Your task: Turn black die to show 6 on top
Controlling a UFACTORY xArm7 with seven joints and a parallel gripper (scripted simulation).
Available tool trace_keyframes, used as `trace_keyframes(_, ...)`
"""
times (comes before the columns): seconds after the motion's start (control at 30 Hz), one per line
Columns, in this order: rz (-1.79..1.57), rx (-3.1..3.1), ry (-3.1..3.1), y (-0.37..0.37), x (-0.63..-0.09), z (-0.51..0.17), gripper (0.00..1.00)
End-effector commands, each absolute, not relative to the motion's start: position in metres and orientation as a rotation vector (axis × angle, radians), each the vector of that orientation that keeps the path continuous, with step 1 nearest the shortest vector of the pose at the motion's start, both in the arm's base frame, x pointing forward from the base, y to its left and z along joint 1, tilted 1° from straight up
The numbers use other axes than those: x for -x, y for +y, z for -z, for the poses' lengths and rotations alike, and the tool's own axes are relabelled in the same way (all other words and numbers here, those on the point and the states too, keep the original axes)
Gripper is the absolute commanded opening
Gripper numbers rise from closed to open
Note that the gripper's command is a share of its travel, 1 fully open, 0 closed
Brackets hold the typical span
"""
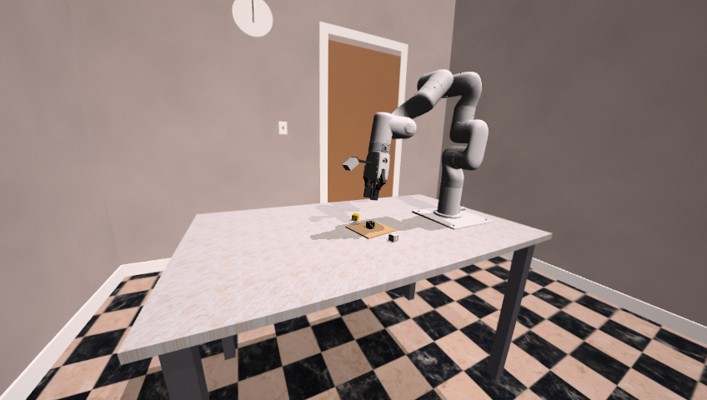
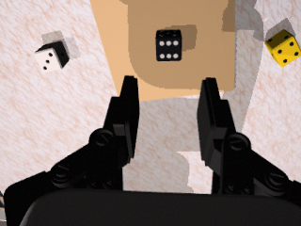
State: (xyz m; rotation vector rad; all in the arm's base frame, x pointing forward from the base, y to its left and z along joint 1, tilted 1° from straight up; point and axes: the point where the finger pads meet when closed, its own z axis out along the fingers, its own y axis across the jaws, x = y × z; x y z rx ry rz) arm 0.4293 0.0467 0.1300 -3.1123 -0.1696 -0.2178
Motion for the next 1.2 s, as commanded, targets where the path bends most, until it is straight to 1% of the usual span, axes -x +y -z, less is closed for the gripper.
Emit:
trace_keyframes(0.0, 0.057, 3.116, -0.175, 0.046, -0.436, -0.132, 0.42)
trace_keyframes(0.27, -0.012, 3.120, -0.175, 0.046, -0.438, -0.134, 0.42)
trace_keyframes(0.3, -0.012, 3.120, -0.175, 0.046, -0.438, -0.134, 1.00)
trace_keyframes(0.8, -0.012, 3.120, -0.175, 0.046, -0.438, -0.136, 1.00)
trace_keyframes(1.17, -0.012, 3.120, -0.175, 0.046, -0.438, -0.158, 1.00)
